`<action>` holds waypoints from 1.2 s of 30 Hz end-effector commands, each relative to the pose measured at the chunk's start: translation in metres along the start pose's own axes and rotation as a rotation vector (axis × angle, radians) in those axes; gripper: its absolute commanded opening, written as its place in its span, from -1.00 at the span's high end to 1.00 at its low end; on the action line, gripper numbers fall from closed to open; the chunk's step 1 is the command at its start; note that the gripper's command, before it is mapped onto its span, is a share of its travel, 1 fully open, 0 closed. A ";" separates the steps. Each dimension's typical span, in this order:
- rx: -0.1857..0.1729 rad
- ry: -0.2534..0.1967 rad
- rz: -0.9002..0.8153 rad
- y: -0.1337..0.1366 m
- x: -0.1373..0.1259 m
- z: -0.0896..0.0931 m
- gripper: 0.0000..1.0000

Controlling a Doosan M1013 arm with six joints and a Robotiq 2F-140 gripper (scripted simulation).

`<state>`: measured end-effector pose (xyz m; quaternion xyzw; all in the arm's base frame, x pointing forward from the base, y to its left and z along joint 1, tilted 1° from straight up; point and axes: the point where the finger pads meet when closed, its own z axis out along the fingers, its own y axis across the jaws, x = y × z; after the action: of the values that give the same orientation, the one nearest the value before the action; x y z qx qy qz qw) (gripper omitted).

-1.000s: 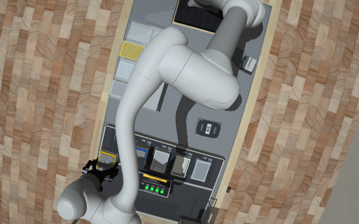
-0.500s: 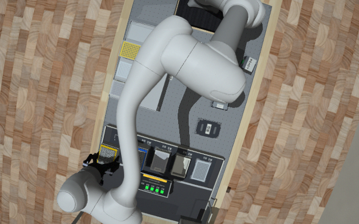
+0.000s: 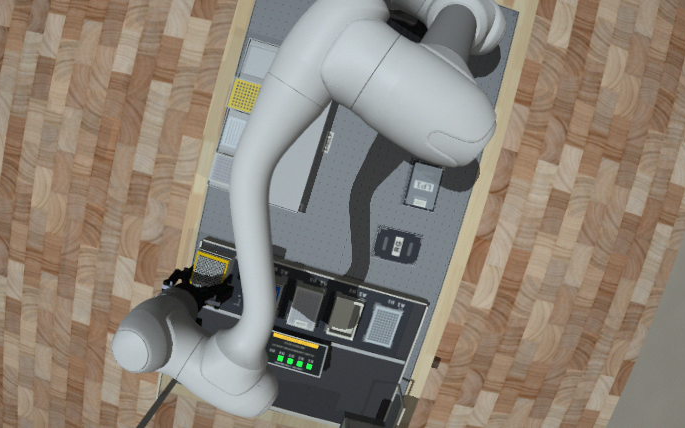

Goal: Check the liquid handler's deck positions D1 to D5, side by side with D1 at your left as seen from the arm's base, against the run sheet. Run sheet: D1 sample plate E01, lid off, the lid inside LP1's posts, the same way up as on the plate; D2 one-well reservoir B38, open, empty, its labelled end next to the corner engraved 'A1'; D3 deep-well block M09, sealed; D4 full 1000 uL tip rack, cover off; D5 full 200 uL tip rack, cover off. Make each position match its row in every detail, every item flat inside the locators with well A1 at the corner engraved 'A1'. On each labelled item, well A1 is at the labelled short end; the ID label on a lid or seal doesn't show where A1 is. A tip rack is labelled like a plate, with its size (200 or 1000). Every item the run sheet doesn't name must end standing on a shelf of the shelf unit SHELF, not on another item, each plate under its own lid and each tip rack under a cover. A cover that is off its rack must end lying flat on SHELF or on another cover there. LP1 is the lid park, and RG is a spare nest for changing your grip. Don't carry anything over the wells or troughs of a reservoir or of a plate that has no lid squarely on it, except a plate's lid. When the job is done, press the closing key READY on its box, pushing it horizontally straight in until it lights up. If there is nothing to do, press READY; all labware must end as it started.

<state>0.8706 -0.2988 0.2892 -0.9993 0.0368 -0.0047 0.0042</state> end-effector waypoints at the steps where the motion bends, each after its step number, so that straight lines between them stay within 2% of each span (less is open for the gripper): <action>1: 0.003 0.008 -0.005 0.001 -0.019 -0.003 0.80; 11: 0.003 0.008 -0.004 0.002 -0.067 -0.002 0.80; 27: 0.004 0.006 -0.006 0.000 -0.067 -0.002 0.80; 30: 0.005 0.002 -0.005 -0.001 -0.060 -0.002 0.80; 36: 0.005 0.002 -0.001 -0.004 -0.030 -0.002 0.80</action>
<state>0.8253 -0.2954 0.2903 -0.9994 0.0337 -0.0056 0.0038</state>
